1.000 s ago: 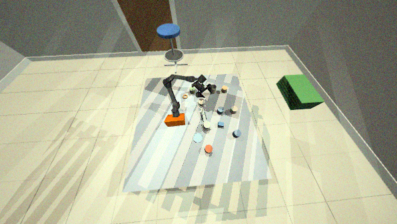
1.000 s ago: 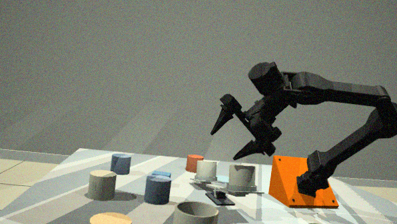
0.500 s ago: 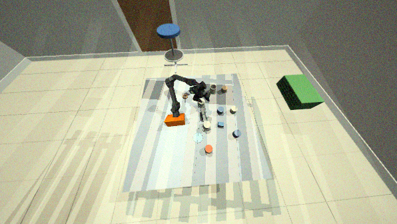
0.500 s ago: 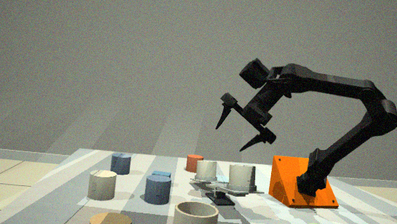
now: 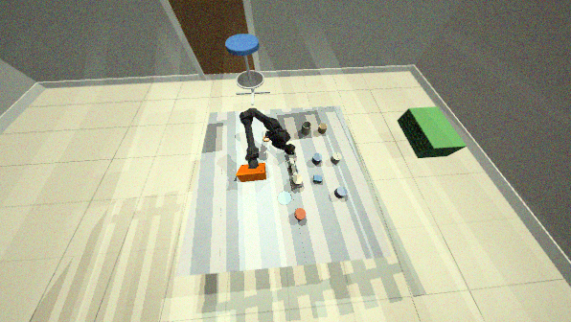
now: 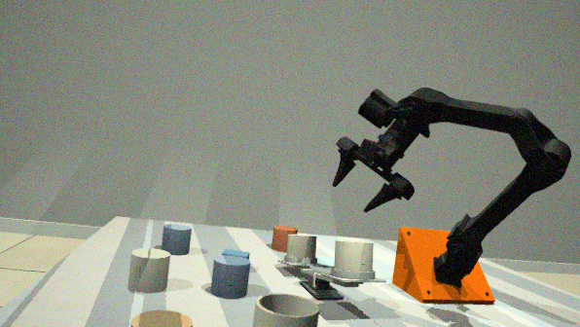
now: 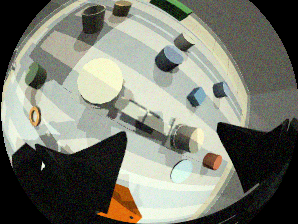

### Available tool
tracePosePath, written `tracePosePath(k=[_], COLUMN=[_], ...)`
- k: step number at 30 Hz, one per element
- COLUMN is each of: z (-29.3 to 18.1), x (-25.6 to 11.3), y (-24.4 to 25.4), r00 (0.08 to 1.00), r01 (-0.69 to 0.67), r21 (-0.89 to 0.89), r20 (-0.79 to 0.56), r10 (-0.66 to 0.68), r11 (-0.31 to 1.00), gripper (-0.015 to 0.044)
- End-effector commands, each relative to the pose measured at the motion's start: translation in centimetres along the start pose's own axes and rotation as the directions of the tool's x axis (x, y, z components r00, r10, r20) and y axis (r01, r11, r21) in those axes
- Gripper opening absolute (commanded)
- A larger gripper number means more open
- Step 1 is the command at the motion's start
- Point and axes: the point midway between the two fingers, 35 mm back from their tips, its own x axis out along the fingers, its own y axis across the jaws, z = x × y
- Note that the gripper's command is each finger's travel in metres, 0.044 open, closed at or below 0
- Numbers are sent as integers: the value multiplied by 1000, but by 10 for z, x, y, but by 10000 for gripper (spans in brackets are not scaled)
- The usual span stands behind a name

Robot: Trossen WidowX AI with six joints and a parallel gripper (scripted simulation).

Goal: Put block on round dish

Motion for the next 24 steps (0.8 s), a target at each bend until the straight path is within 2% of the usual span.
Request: tracePosePath(k=[1, 9, 18, 24], z=[-15, -39, -60, -65], x=[-7, -24, -47, -54], y=[1, 3, 5, 5], r00=[999, 990, 963, 951], r01=[-31, -84, -162, -188], r21=[127, 354, 572, 622], r20=[36, 133, 269, 308], r10=[27, 39, 3, -17], r11=[991, 931, 804, 761], gripper=[440, 440, 440, 440])
